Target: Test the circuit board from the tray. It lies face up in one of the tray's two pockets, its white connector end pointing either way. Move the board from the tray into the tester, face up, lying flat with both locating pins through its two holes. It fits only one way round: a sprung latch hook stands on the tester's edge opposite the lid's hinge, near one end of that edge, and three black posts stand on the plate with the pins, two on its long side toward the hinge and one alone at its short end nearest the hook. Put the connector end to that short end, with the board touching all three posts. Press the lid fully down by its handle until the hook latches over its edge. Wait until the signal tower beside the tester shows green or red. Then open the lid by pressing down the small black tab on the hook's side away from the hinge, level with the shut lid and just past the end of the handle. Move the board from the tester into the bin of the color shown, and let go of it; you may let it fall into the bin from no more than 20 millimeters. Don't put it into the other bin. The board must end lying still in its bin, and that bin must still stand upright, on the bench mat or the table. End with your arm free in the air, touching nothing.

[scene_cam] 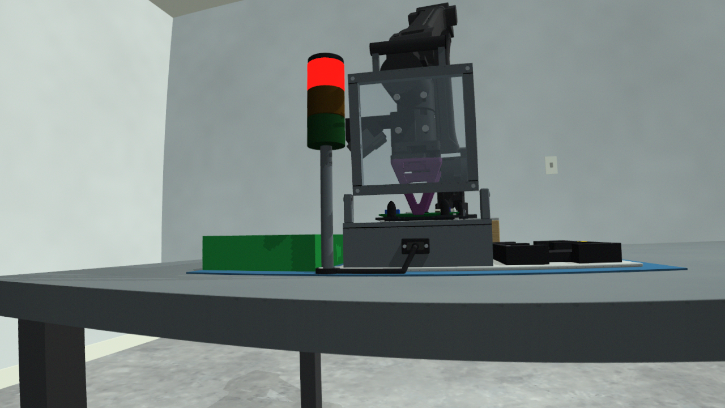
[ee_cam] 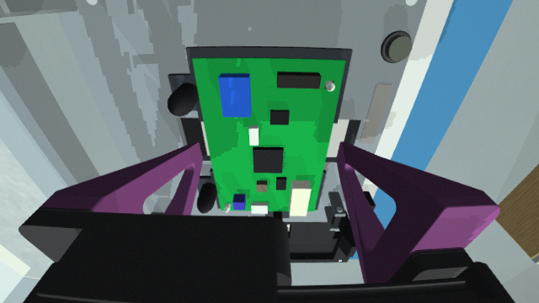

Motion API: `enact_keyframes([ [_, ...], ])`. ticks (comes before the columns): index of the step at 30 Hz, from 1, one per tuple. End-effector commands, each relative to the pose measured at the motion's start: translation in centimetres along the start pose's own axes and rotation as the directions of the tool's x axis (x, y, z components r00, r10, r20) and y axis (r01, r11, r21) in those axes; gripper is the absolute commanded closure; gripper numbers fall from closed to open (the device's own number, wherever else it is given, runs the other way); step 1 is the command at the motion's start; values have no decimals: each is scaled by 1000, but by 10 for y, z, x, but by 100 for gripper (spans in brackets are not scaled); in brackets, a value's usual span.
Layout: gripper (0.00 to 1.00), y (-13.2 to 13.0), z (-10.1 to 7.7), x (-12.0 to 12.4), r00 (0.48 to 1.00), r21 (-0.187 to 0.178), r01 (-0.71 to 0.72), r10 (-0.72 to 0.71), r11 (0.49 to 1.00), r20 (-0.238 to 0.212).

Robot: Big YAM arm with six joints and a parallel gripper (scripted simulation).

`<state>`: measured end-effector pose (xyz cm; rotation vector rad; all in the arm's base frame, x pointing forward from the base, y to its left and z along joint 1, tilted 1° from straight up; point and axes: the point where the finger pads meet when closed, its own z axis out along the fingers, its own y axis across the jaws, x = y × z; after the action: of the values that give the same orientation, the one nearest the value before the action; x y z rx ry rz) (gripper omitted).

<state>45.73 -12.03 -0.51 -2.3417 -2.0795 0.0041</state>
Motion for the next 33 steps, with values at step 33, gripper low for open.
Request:
enact_keyframes([
  [33,8,18,-10,-11,1000,-26,-5,6,1000,7],
])
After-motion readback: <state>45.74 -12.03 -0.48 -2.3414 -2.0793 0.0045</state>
